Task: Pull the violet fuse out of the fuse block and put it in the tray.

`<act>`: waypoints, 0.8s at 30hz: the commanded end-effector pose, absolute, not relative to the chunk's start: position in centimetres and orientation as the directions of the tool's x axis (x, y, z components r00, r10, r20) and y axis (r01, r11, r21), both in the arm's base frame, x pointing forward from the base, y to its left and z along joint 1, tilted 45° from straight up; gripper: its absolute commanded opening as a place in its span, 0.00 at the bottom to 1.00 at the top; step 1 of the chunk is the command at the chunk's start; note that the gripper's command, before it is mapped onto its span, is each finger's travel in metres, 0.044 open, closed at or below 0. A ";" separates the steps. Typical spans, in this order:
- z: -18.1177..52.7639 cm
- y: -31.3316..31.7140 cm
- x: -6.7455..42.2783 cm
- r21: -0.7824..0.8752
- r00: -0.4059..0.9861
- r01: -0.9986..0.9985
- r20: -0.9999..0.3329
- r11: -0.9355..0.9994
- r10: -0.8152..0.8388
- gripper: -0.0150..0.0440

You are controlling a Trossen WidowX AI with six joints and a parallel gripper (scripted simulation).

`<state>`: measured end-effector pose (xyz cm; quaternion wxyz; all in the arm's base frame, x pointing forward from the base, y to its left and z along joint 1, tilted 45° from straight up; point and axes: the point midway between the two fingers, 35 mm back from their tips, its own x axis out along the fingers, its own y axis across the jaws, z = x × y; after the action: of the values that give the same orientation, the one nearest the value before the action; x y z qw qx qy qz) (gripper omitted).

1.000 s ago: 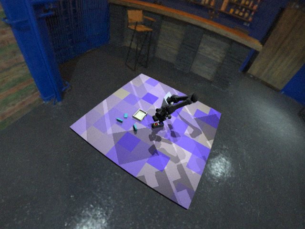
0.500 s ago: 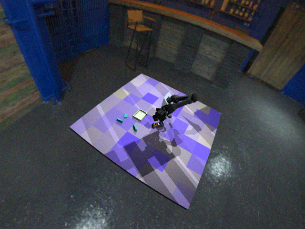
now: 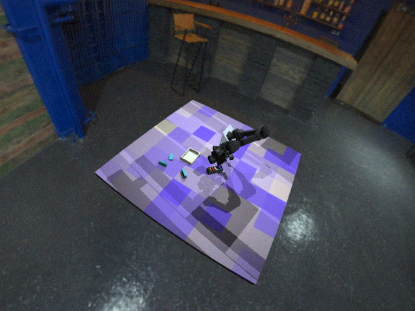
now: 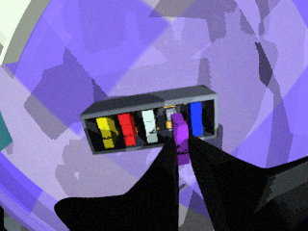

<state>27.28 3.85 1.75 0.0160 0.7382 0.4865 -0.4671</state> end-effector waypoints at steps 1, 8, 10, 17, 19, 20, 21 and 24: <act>2.1 3.5 27.4 -0.423 0.094 0.736 -0.709 -0.528 0.699 0.25; 2.9 2.7 27.3 -0.423 0.094 0.736 -0.710 -0.529 0.698 0.25; 3.1 2.4 27.2 -0.423 0.094 0.736 -0.710 -0.529 0.698 0.25; 3.4 2.1 27.2 -0.423 0.093 0.736 -0.710 -0.529 0.698 0.25; 3.4 2.1 27.2 -0.423 0.093 0.736 -0.710 -0.529 0.698 0.25; 3.4 2.1 27.2 -0.423 0.094 0.736 -0.710 -0.529 0.698 0.25; 3.3 1.9 27.3 -0.422 0.094 0.736 -0.711 -0.530 0.697 0.25; 2.5 0.8 27.9 -0.418 0.096 0.735 -0.715 -0.534 0.692 0.25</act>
<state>27.32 1.95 3.19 0.0200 0.7394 0.4859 -0.4656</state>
